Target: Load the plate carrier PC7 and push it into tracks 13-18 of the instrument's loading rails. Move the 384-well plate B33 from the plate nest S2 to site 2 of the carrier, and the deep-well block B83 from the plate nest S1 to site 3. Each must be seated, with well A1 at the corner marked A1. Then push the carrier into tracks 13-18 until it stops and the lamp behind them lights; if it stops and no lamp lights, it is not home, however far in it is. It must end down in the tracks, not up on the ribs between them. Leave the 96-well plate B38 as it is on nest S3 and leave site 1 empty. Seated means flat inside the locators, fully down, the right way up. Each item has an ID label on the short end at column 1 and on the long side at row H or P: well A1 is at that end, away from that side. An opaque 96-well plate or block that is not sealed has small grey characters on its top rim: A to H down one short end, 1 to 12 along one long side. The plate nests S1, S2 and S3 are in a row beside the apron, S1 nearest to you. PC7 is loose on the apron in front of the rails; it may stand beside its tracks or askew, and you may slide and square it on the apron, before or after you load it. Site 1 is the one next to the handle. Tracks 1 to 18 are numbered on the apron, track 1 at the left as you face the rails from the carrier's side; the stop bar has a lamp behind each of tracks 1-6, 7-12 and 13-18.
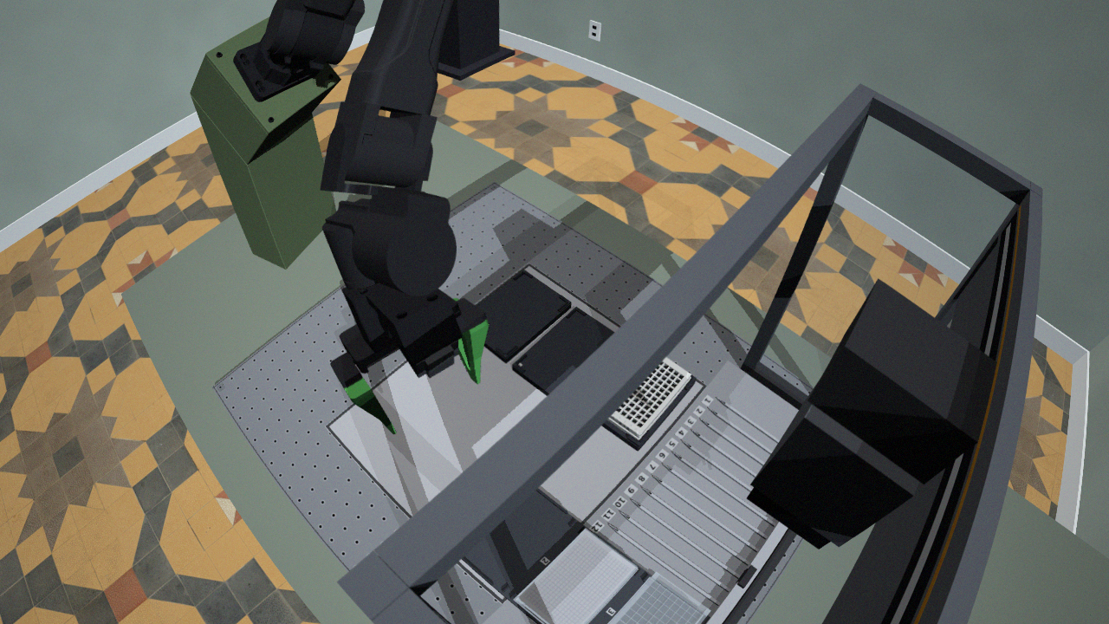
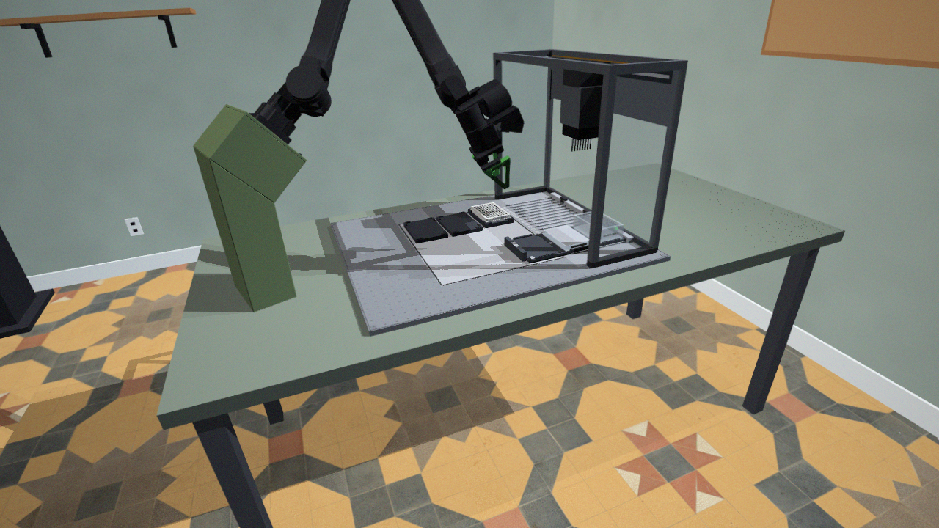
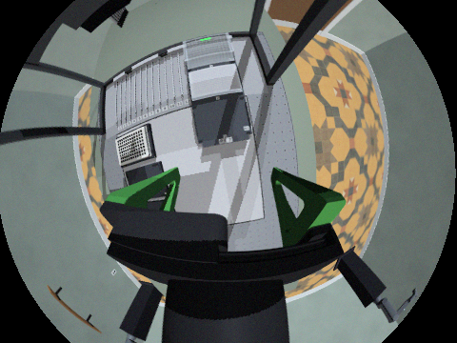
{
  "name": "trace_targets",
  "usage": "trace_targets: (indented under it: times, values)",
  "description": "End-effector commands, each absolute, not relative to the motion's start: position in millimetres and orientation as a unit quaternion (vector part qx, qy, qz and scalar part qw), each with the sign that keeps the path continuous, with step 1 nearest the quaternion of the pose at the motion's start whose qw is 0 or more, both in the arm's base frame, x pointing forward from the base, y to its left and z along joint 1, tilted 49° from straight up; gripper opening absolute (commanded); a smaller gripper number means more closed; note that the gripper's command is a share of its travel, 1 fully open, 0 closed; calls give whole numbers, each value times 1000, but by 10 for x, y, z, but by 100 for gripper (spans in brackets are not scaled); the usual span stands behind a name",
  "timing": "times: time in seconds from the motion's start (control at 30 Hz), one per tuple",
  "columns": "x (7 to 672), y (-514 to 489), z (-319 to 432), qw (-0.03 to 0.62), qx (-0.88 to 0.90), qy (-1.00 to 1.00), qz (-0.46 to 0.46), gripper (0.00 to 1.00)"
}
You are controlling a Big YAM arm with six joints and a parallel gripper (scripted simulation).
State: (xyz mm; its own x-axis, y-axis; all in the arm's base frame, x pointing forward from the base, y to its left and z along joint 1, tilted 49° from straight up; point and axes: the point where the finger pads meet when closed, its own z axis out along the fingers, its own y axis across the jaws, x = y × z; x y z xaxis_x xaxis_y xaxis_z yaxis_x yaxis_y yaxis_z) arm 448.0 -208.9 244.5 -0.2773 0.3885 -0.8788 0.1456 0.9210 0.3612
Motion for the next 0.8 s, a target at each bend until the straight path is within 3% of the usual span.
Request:
trace_targets:
  times: [0.0, 0.4, 0.77]
  values:
    - [4638, -2093, 2482, 545, 139, 821, 98, 100]
    - [4681, -2093, 2456, 405, 121, 898, 119, 100]
    - [4410, -1484, 2354, 424, 49, 901, 84, 100]
